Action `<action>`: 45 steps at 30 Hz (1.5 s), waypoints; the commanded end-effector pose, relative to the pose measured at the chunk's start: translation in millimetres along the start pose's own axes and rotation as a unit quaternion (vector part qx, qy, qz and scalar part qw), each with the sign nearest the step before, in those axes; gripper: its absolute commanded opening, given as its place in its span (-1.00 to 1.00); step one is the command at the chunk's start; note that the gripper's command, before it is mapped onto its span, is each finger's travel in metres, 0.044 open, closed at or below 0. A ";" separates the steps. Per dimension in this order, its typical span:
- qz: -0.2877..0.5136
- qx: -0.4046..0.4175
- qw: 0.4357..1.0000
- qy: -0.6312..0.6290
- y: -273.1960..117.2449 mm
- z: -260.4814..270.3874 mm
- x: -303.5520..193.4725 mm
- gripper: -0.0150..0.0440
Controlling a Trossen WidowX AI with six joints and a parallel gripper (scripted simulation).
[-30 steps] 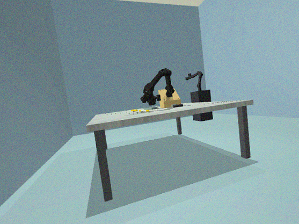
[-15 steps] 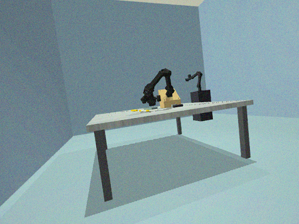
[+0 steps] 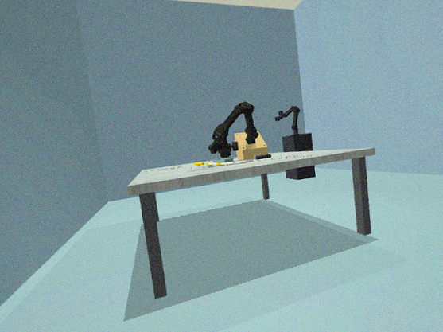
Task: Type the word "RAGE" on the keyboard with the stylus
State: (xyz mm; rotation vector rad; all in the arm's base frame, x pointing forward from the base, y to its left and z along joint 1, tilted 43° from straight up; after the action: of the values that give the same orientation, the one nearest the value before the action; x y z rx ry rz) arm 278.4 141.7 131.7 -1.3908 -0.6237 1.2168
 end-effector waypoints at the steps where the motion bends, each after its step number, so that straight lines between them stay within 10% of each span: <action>1: -0.001 0.001 1.000 0.002 -0.7 -0.1 -0.9 -0.22; 21: -0.002 0.003 1.000 0.007 -14.5 -6.5 -30.9 -0.49; 45: 0.003 0.000 1.000 0.003 69.7 -47.3 -77.1 -0.49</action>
State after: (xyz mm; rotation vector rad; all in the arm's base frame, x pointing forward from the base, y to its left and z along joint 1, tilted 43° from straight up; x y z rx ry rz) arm 277.8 37.8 87.2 -1.3979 -0.6105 1.2069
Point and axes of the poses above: the point midway between the two fingers, 35 mm back from their tips, its own y axis out along the fingers, its own z axis across the jaws, x = y × z, the point moved 7 cm from there along -y, back along the fingers, and after that the axes turned 7 degrees about y, right-handed, at the moved point
